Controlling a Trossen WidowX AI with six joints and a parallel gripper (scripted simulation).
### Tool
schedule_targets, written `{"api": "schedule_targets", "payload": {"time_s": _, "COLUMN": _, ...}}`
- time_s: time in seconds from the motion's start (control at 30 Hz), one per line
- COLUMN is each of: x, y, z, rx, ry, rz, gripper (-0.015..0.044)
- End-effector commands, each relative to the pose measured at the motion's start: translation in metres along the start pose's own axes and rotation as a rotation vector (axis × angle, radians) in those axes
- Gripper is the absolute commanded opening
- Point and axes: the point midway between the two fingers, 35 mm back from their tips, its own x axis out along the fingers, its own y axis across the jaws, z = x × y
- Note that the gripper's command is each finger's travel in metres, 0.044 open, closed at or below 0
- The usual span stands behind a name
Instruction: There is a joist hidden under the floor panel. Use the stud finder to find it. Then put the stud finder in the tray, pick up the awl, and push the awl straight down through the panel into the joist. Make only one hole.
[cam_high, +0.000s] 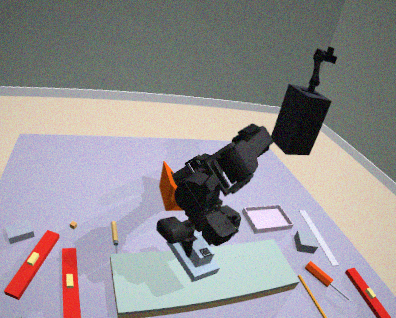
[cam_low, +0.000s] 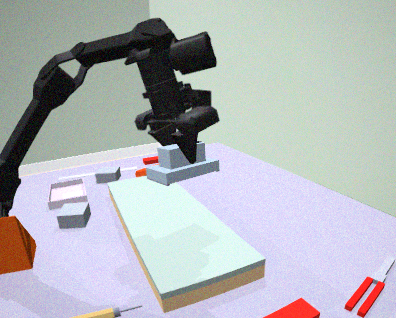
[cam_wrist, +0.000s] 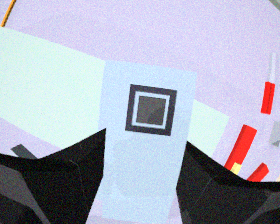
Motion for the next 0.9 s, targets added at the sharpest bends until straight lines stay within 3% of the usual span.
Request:
{"api": "schedule_targets", "payload": {"time_s": 0.0, "x": 0.0, "y": 0.028, "z": 0.011, "rx": -0.071, "ry": -0.003, "rz": 0.007, "gripper": 0.0}}
{"api": "schedule_targets", "payload": {"time_s": 0.87, "x": 0.013, "y": 0.208, "z": 0.03, "rx": -0.489, "ry": 0.001, "rz": 0.088, "gripper": 0.0}}
